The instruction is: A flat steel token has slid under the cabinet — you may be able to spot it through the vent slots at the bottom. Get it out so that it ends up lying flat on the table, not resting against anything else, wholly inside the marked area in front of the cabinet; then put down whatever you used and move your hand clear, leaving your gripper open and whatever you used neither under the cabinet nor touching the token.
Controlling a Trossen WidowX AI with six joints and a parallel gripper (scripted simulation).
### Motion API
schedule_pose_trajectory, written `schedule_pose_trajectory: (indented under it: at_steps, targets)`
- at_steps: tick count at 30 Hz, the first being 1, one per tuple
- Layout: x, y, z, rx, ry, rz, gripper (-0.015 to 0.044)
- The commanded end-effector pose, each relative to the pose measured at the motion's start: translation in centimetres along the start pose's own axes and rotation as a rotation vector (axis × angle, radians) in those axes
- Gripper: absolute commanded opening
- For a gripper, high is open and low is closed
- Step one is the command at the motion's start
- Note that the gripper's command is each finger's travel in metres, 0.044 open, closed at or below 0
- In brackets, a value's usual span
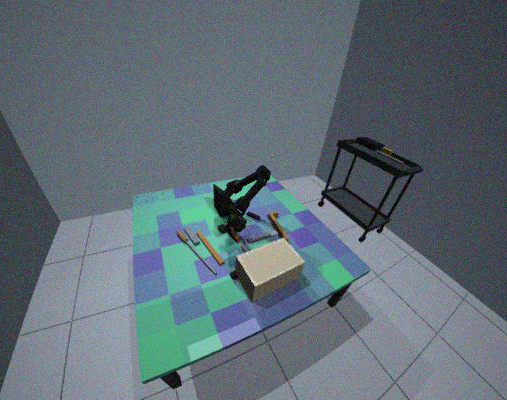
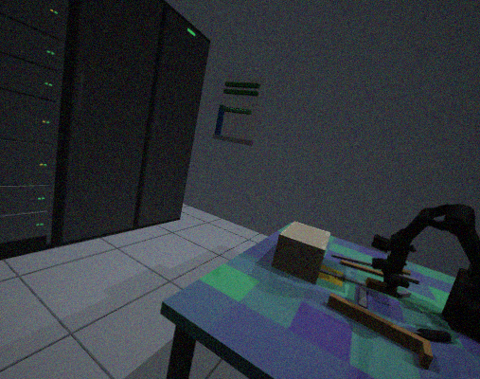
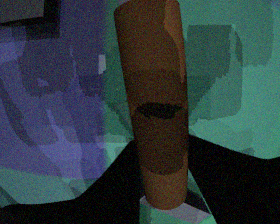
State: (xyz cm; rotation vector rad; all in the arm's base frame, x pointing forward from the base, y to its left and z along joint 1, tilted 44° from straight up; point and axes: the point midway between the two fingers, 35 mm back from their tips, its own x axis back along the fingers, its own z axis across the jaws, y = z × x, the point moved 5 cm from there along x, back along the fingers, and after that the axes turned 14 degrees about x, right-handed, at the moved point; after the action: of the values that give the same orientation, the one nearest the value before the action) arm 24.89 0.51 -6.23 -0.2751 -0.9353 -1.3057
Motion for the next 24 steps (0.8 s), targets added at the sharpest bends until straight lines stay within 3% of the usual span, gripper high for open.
schedule_pose_trajectory:
  at_steps: [1, 24]
  targets:
    - [-0.1, -0.8, 0.2, 0.001, 0.001, 0.006, 0.0]
    - [0.1, -1.8, 0.3, 0.053, 0.0, 0.002, 0.0]
